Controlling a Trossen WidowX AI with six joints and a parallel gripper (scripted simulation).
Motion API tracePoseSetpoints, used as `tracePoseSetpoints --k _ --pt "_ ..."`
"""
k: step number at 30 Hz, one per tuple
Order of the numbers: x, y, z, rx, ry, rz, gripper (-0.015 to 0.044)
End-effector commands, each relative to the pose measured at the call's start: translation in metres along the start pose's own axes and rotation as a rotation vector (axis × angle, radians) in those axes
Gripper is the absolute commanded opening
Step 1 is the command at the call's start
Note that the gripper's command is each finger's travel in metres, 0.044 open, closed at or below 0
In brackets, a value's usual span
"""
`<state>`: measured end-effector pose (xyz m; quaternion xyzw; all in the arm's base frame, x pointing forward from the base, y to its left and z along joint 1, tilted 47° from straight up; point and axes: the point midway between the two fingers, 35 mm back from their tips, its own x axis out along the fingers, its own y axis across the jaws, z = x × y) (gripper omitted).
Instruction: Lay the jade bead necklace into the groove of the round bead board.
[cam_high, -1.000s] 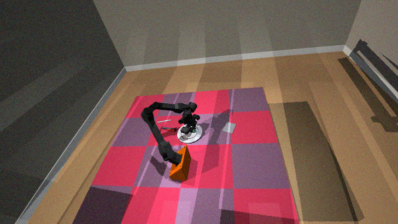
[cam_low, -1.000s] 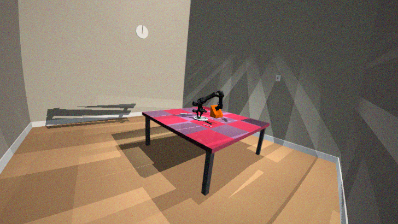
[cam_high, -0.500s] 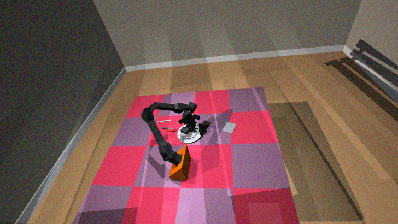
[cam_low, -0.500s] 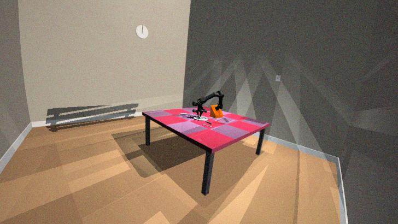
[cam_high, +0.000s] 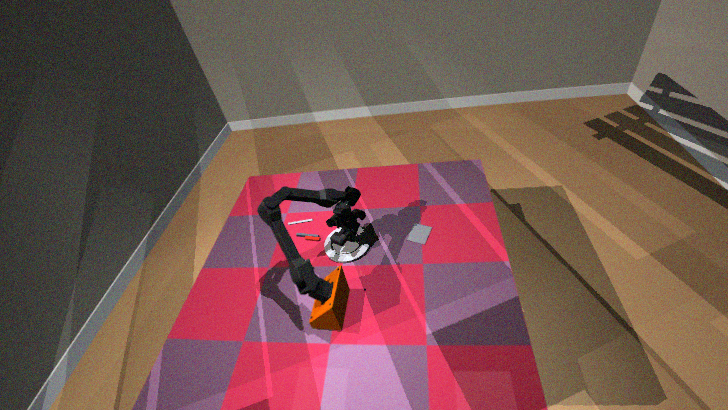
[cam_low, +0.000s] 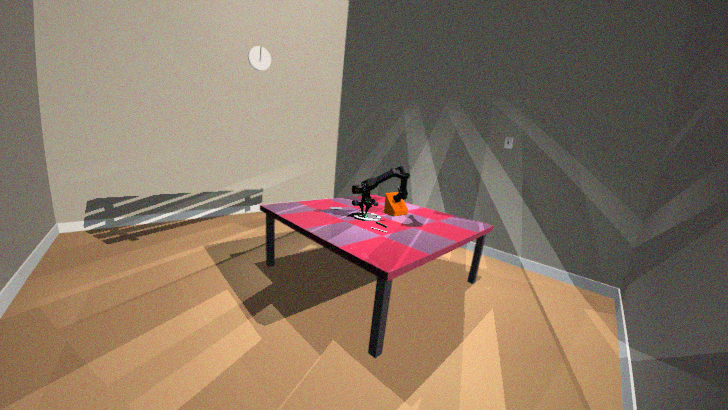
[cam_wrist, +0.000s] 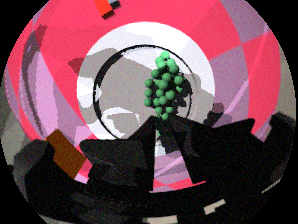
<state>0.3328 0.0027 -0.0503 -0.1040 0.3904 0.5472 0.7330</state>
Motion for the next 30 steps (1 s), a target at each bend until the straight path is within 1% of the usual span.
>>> tracePoseSetpoints --k 1,11,19,23,30 --pt "0.0 0.0 0.0 -0.002 0.0 -0.001 0.0" --pt "-0.001 0.0 0.0 -0.002 0.0 -0.001 0.0" --pt "-0.023 0.0 -0.001 0.004 -0.003 0.0 0.0" --pt "-0.025 0.001 -0.001 0.004 -0.003 0.0 0.0" --pt "-0.026 0.02 -0.003 0.005 -0.003 0.001 0.0"
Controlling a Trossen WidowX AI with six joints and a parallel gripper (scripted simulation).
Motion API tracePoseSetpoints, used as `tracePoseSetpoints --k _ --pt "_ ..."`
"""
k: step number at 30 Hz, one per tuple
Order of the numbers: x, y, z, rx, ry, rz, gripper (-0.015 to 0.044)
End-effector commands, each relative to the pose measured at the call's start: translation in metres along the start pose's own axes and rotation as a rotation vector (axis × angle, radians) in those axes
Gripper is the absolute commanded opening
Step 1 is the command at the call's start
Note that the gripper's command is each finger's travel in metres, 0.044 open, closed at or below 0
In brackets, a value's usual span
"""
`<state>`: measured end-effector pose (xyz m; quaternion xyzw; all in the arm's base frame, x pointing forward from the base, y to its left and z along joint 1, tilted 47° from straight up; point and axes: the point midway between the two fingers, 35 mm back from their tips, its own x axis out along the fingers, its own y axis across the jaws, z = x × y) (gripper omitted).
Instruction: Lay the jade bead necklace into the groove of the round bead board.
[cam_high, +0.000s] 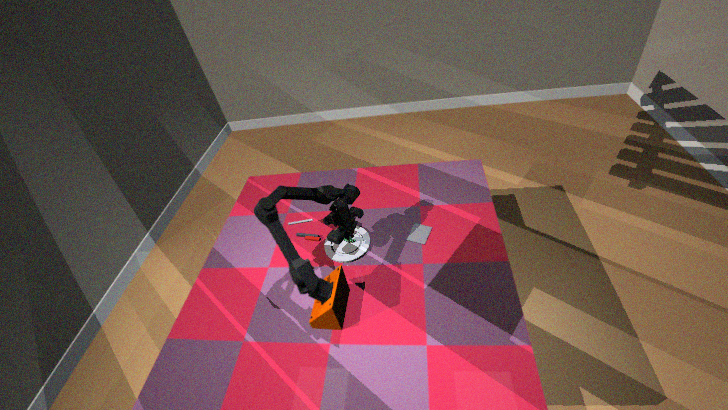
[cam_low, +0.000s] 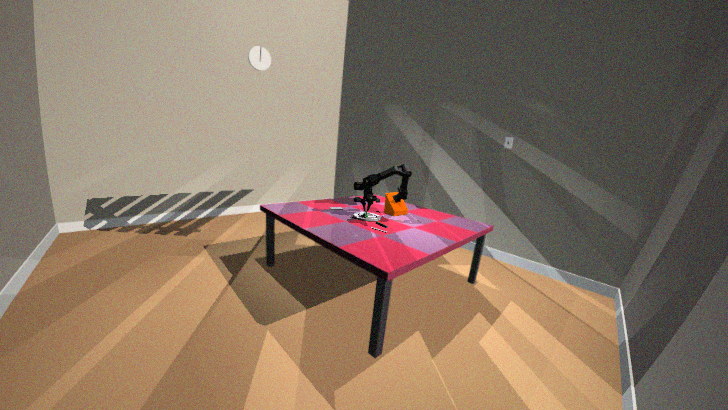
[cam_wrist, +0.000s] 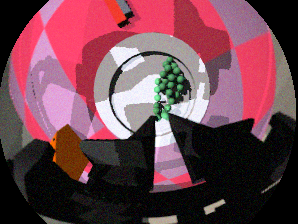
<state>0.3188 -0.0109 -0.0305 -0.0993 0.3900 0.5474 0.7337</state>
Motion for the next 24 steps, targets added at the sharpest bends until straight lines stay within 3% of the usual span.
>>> tracePoseSetpoints --k 1,14,24 --pt "-0.001 0.011 -0.002 -0.001 0.004 -0.002 0.0" --pt "0.0 0.052 -0.008 0.001 0.004 0.0 0.0" --pt "0.011 0.054 -0.008 0.001 0.004 0.0 0.0"
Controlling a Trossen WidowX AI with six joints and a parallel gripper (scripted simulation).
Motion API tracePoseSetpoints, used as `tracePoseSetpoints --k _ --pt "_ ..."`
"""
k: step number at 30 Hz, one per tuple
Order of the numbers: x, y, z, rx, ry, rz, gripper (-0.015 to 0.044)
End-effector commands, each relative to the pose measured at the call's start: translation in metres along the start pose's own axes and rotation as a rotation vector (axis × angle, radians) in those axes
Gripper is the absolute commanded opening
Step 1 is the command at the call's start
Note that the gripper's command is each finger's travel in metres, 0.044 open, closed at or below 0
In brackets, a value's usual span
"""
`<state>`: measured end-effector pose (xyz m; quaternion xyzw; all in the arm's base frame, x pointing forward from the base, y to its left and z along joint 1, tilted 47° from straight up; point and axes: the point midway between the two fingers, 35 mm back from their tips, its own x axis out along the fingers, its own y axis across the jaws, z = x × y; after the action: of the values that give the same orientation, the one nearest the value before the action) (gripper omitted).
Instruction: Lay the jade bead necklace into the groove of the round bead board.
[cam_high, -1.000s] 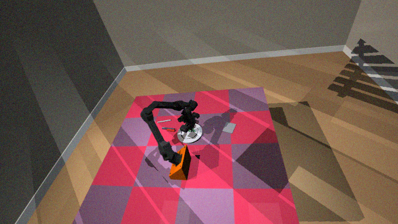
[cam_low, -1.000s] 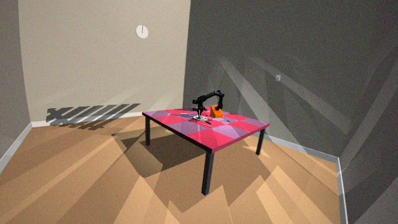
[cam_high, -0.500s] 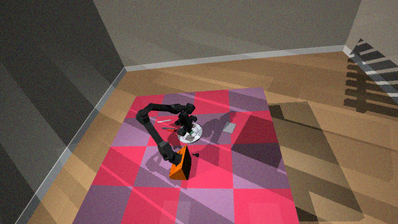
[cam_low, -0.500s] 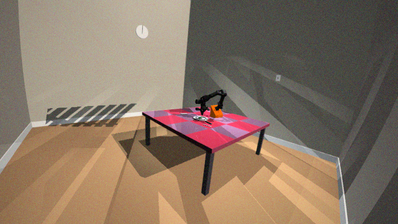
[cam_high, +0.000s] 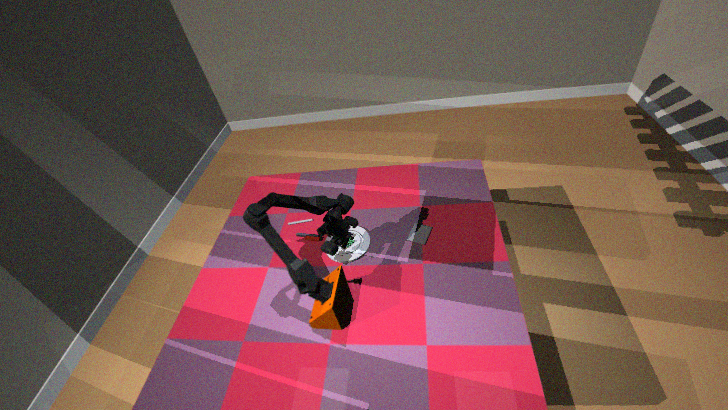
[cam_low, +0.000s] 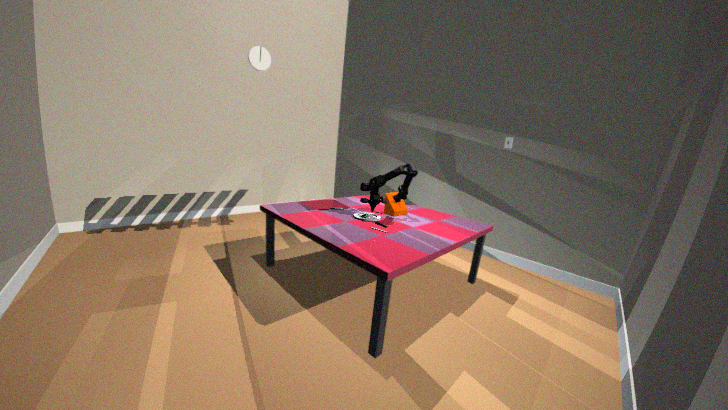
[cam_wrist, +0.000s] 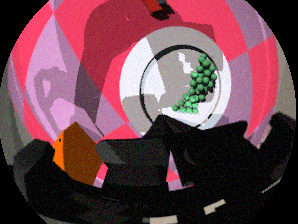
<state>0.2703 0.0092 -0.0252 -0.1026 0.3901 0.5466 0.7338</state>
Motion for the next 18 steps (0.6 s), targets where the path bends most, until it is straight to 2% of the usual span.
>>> tracePoseSetpoints --k 1,9,18 --pt "0.006 0.002 -0.001 0.005 0.0 0.004 0.0" --pt "0.017 0.002 0.0 0.005 -0.001 0.005 0.0" --pt "0.014 0.001 0.0 -0.001 0.003 0.002 0.0236"
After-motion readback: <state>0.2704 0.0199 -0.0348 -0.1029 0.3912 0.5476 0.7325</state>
